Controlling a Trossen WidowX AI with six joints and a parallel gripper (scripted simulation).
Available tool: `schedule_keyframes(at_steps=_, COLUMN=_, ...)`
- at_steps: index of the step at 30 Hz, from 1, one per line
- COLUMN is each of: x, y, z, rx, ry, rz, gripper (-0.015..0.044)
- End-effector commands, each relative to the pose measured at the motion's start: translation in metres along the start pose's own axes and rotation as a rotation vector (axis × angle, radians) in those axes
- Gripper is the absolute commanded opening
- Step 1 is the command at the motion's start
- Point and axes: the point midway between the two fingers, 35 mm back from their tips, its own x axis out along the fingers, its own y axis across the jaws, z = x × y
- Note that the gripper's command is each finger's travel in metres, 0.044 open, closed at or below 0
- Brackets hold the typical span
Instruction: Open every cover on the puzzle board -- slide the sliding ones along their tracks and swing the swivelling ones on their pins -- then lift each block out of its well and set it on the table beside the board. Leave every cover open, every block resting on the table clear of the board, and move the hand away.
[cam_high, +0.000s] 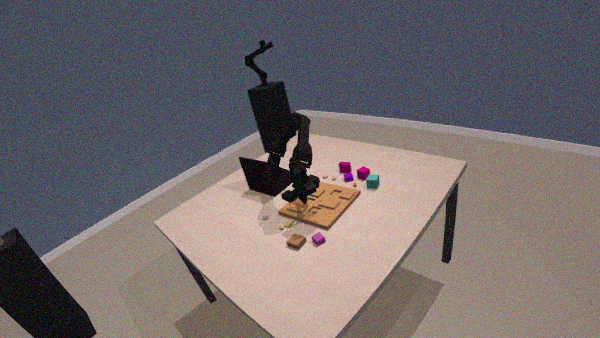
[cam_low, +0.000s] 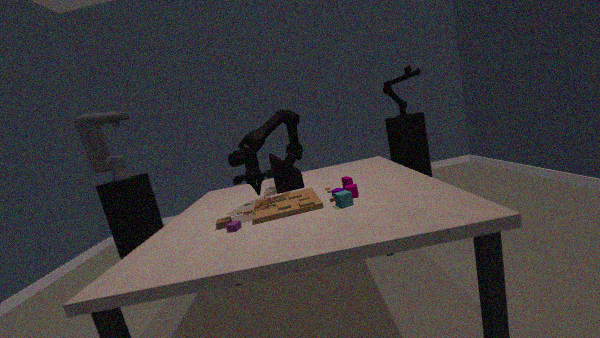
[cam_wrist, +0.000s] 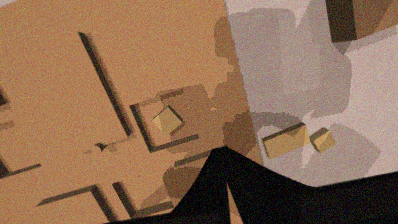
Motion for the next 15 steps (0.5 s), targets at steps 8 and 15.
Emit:
schedule_keyframes(at_steps=8, x=0.001, y=0.04, z=0.008, rx=-0.53, ry=-0.009, rz=0.01, gripper=0.0)
schedule_keyframes(at_steps=15, x=0.008, y=0.04, z=0.008, rx=-0.53, ry=-0.009, rz=0.01, gripper=0.0)
